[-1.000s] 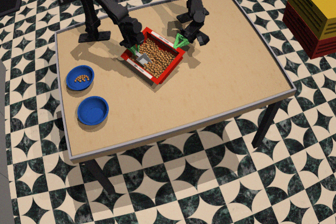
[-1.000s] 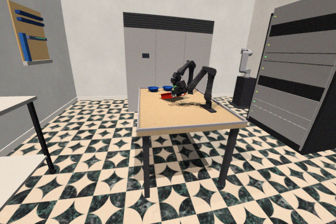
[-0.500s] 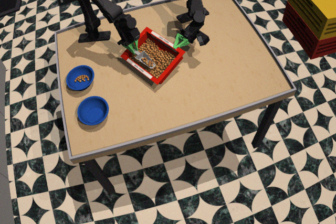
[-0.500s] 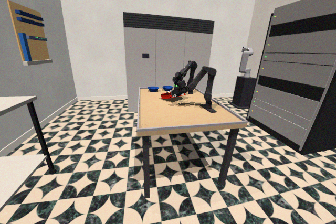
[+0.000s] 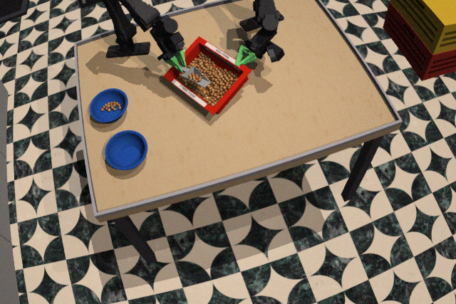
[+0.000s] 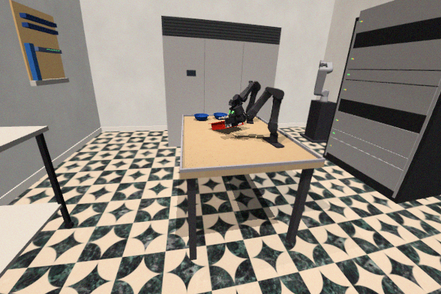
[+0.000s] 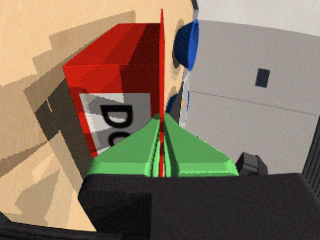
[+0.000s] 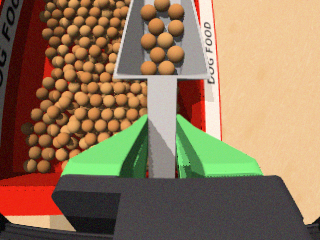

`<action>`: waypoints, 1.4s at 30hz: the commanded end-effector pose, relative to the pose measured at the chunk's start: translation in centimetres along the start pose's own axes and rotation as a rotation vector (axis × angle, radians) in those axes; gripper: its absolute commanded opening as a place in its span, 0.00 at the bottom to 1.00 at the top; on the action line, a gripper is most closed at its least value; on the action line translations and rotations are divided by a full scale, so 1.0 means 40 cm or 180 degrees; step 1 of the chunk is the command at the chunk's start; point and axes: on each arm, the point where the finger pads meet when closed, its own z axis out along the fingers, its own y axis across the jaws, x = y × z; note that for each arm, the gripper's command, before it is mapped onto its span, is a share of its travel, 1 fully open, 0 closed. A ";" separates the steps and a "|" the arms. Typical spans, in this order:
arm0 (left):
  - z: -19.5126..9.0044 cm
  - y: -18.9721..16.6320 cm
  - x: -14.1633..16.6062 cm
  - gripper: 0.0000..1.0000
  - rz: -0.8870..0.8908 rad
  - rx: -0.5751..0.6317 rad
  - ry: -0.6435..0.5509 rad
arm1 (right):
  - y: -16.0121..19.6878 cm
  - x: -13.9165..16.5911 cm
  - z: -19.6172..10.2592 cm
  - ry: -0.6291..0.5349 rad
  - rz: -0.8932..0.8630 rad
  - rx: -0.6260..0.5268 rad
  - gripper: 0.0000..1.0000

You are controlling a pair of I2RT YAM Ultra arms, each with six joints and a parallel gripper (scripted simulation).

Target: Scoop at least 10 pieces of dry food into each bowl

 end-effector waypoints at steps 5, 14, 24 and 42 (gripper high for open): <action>-0.014 -0.108 -0.022 0.00 0.0337 0.0314 -0.0075 | 0.011 -0.001 -0.009 -0.0327 -0.0019 -0.0033 0.00; -0.014 -0.108 -0.022 0.00 0.0337 0.0314 -0.0076 | 0.017 0.027 0.008 -0.0371 -0.0032 -0.0056 0.00; -0.014 -0.108 -0.022 0.00 0.0337 0.0314 -0.0075 | 0.007 -0.100 -0.057 -0.0896 0.0038 -0.0015 0.00; -0.014 -0.108 -0.022 0.00 0.0337 0.0314 -0.0075 | -0.021 -0.110 -0.074 -0.0567 0.0032 0.0043 0.00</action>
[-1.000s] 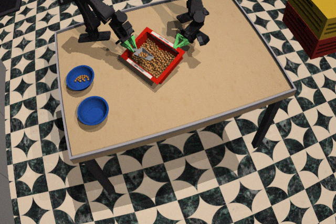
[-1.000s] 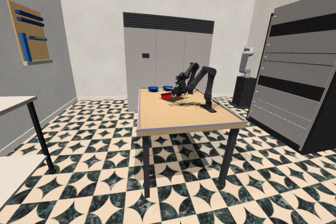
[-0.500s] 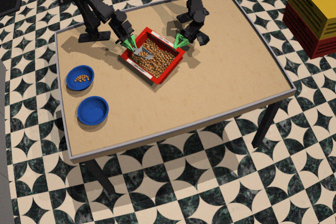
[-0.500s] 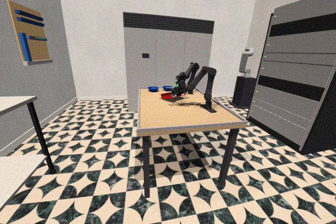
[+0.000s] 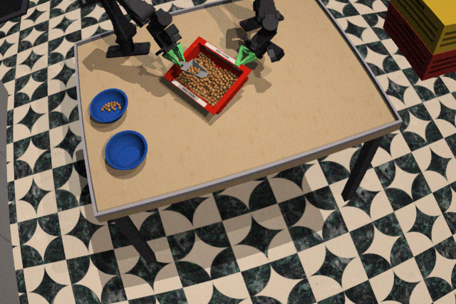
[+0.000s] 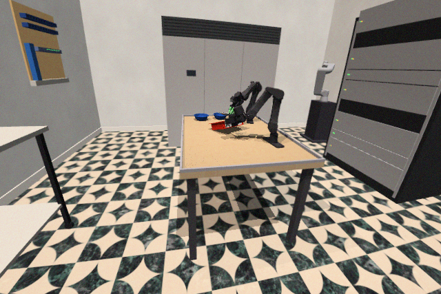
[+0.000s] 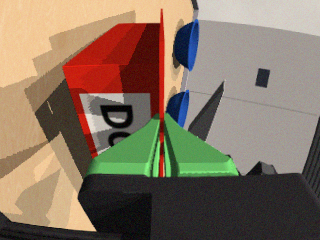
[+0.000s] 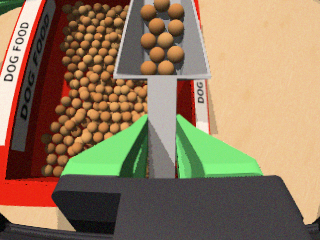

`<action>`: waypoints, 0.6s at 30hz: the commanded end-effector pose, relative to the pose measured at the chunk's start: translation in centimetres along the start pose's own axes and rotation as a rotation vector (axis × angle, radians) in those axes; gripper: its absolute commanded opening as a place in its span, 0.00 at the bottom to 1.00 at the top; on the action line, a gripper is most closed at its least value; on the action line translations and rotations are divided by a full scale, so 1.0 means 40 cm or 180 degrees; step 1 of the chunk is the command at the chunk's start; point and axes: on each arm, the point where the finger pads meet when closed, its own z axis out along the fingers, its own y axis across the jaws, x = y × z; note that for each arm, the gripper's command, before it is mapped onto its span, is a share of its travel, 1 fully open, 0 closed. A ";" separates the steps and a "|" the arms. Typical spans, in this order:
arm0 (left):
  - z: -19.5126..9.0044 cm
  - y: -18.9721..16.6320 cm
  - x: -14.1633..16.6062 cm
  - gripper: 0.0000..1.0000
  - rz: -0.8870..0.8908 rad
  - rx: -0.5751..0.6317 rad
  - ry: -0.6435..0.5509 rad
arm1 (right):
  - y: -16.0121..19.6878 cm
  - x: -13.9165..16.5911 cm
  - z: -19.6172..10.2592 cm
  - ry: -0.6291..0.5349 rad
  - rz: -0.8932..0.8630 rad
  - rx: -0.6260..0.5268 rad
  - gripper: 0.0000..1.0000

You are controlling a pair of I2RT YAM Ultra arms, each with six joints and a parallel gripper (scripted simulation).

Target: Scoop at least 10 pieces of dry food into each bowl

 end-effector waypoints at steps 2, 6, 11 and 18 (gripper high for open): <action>-0.014 -0.108 -0.023 0.00 0.0333 0.0314 -0.0075 | -0.023 -0.031 0.007 -0.0005 0.0035 0.0037 0.00; -0.014 -0.108 -0.023 0.00 0.0333 0.0314 -0.0075 | -0.072 -0.016 0.013 0.0154 0.0123 0.0121 0.00; -0.014 -0.108 -0.023 0.00 0.0333 0.0314 -0.0075 | -0.147 -0.020 0.021 0.0197 0.0277 0.0297 0.00; -0.014 -0.108 -0.023 0.00 0.0333 0.0314 -0.0075 | -0.221 -0.045 0.010 0.0099 0.0434 0.0473 0.00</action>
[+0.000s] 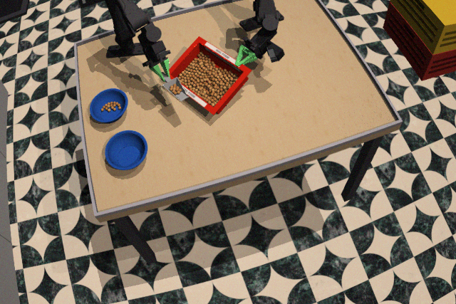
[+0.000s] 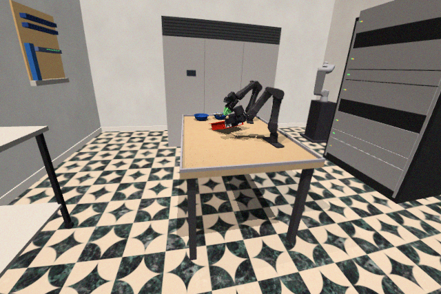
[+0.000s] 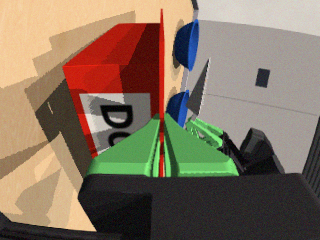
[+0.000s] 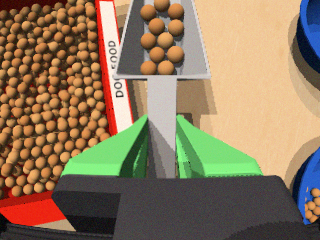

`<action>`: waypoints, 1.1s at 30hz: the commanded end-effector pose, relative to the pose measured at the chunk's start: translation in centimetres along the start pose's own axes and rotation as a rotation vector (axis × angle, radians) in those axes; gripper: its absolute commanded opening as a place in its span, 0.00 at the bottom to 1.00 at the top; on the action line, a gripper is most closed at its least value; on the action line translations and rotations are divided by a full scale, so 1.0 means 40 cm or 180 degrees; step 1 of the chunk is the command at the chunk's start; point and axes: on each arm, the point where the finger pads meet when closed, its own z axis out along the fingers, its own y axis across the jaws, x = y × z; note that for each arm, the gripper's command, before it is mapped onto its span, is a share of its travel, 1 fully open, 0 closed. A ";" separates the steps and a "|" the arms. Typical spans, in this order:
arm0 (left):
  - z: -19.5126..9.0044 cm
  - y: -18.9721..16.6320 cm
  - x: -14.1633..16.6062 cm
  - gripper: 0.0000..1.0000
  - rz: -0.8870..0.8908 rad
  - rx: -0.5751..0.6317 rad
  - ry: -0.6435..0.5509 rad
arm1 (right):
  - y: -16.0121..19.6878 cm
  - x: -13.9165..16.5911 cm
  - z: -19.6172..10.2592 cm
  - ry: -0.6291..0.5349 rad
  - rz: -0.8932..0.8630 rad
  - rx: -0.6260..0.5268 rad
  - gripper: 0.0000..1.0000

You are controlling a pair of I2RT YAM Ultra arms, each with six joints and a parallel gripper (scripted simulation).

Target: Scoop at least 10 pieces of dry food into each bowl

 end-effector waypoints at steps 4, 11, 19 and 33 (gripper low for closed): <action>-0.014 -0.108 -0.023 0.00 0.0333 0.0314 -0.0075 | -0.081 -0.060 0.004 -0.0127 0.0171 0.0159 0.00; -0.014 -0.108 -0.023 0.00 0.0333 0.0314 -0.0075 | -0.187 -0.058 0.013 -0.0093 0.0397 0.0379 0.00; -0.014 -0.108 -0.023 0.00 0.0333 0.0314 -0.0075 | -0.281 -0.056 0.019 -0.0099 0.0593 0.0588 0.00; -0.014 -0.108 -0.023 0.00 0.0333 0.0314 -0.0075 | -0.454 -0.051 0.020 -0.0170 0.0931 0.0896 0.00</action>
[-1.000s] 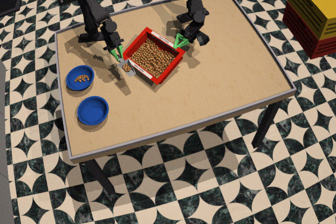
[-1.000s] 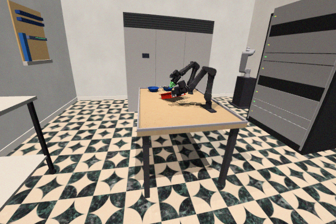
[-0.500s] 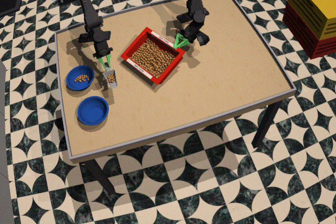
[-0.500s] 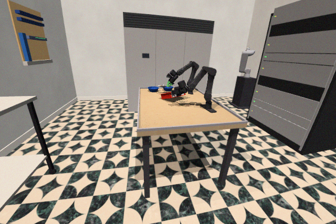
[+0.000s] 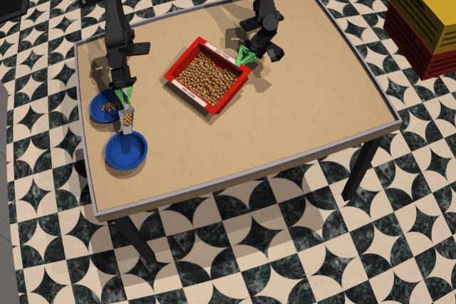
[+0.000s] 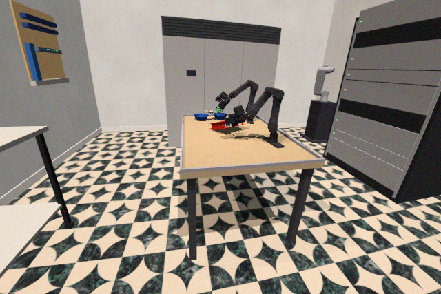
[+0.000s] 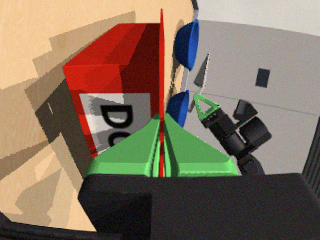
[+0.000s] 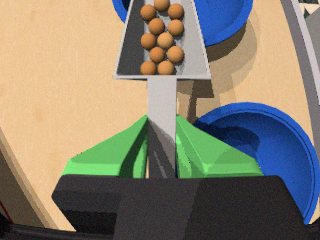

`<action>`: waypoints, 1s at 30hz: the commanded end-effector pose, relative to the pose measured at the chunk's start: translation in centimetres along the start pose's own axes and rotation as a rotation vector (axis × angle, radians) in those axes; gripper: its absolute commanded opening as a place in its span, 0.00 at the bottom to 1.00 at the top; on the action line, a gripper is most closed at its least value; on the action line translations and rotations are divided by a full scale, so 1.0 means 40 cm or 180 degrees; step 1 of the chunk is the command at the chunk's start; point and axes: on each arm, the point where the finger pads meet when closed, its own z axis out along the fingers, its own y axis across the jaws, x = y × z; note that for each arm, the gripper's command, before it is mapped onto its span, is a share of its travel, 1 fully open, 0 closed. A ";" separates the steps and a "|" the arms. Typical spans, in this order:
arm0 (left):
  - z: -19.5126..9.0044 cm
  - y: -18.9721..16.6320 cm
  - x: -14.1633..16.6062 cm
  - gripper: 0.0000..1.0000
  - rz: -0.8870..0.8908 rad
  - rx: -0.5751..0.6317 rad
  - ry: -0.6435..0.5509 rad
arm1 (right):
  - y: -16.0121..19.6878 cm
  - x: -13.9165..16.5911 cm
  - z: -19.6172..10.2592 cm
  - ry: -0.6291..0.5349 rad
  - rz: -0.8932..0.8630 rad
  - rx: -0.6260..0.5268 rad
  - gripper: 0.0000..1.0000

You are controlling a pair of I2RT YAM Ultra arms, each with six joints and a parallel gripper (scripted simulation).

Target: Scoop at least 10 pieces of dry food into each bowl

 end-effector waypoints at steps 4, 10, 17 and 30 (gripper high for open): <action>-0.014 -0.108 -0.023 0.00 0.0333 0.0314 -0.0075 | -0.042 -0.081 0.008 -0.0259 0.0075 0.0028 0.00; -0.014 -0.108 -0.023 0.00 0.0333 0.0314 -0.0075 | -0.060 -0.068 0.005 -0.0140 0.0155 0.0120 0.00; -0.014 -0.108 -0.023 0.00 0.0333 0.0314 -0.0075 | -0.042 -0.091 -0.019 -0.0123 0.0101 0.0063 0.00; -0.014 -0.108 -0.023 0.00 0.0333 0.0314 -0.0075 | -0.037 -0.085 -0.010 0.0256 0.0066 0.0052 0.00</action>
